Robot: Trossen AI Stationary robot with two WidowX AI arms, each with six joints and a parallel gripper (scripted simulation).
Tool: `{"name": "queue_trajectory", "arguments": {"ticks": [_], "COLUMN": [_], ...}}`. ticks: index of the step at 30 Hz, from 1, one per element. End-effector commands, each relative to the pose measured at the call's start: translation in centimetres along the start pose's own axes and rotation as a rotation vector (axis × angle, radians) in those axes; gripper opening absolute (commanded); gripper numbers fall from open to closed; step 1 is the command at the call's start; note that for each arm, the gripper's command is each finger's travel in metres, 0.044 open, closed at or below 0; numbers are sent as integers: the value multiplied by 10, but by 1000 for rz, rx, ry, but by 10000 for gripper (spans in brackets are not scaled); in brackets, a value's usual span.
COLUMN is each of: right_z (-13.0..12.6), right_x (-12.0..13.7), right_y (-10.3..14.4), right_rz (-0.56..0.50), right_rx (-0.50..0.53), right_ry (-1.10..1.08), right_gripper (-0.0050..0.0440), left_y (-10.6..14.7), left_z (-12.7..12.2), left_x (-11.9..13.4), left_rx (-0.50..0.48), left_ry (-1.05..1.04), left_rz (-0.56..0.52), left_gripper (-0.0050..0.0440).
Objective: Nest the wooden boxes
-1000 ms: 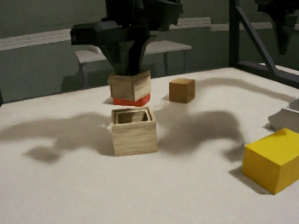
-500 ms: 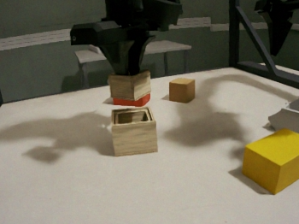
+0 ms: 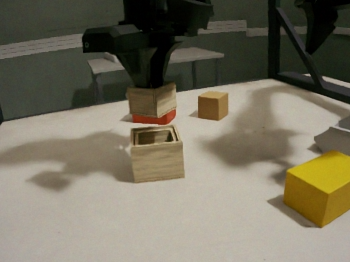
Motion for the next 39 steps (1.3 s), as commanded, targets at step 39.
{"name": "queue_trajectory", "arguments": {"ticks": [39], "right_z": [-2], "right_x": [-1], "right_y": [10], "right_rz": [-7], "right_rx": [-31], "right_ry": [-5], "right_gripper": [194], "left_y": [20], "left_z": [-33], "left_x": [43], "left_rx": [106], "left_ry": [147], "left_rz": [-541], "left_gripper": [400]}}
Point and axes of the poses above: on each arm, the point midway between the two fingers, 35 mm back from their tips, its own y axis back along the fingers, its own z axis across the jaws, x = y × z, the point moved 10 cm from there along y, back along the fingers, and after that the axes turned 12 degrees about -y, right-handed, at the moved point
